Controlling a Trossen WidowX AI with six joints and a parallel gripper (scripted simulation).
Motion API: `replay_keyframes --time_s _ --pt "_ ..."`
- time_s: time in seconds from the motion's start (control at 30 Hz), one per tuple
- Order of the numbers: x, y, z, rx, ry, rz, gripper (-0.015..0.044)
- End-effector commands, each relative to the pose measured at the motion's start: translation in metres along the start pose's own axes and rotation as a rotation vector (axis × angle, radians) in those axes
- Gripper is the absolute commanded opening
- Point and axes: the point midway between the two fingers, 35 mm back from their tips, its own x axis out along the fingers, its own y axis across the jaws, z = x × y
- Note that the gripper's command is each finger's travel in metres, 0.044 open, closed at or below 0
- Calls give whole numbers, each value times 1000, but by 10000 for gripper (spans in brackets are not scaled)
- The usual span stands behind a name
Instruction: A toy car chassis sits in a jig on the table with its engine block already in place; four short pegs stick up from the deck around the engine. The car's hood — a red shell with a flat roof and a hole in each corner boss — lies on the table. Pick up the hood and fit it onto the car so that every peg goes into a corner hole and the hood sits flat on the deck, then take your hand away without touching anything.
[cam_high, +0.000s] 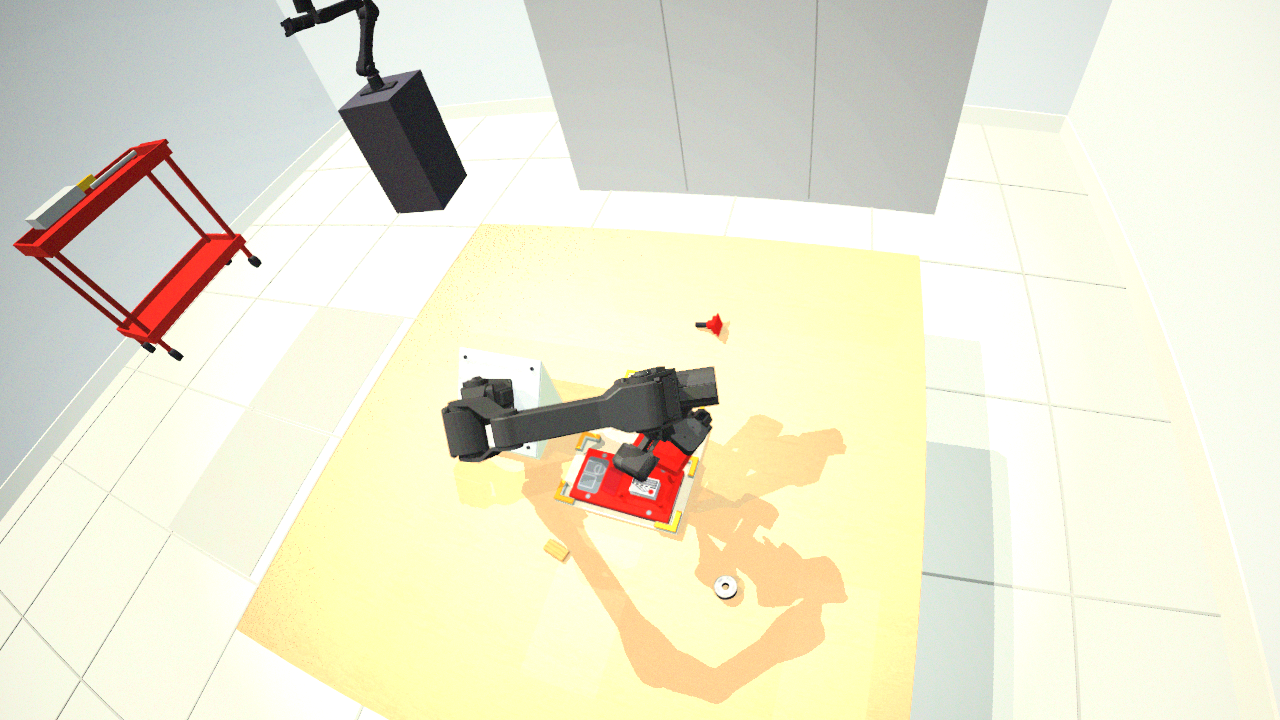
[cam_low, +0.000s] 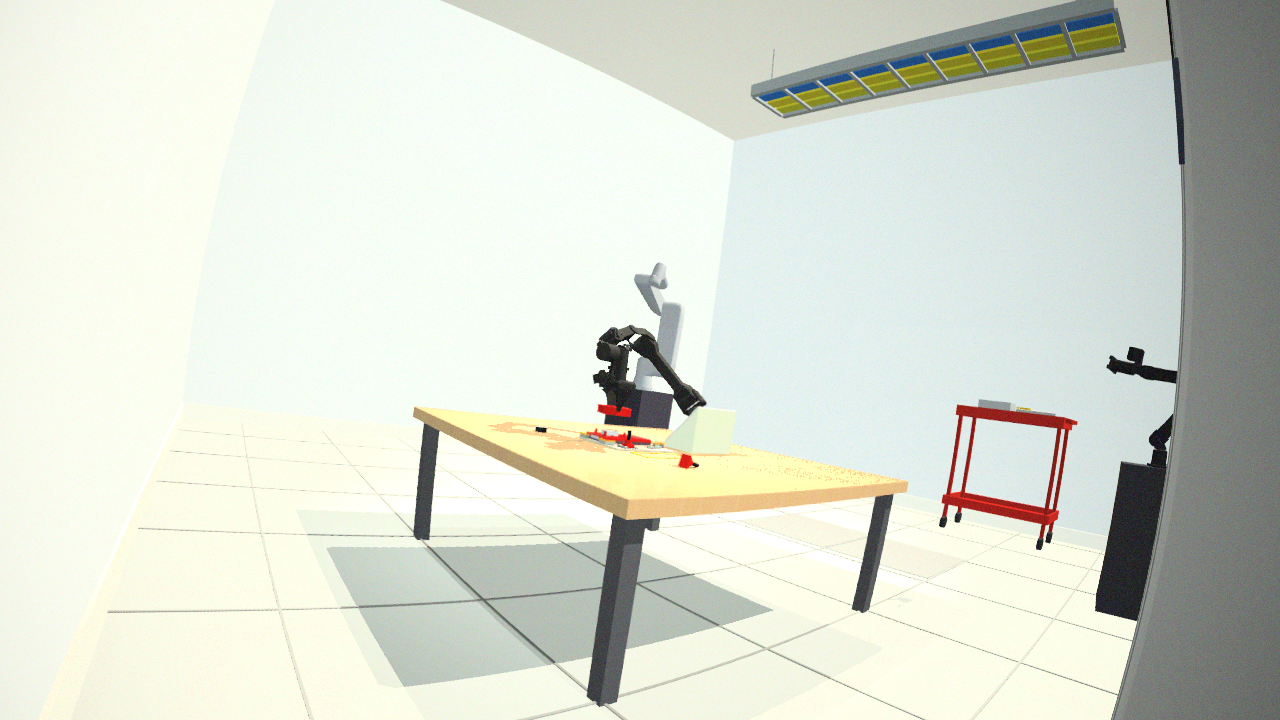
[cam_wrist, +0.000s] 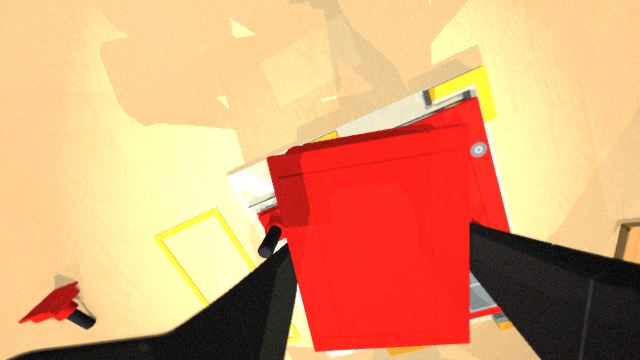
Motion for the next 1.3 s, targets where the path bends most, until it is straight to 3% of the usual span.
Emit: replay_keyframes --time_s 0.0,0.27,0.57,0.97,1.27 --pt "1 -22 -6 -98 6 -1 0" --pt "2 -54 -20 -239 11 4 0" --pt "4 -56 -21 -248 11 4 0" --pt "49 -60 -19 -248 10 2 0" --pt "52 -60 -18 -248 10 2 0"
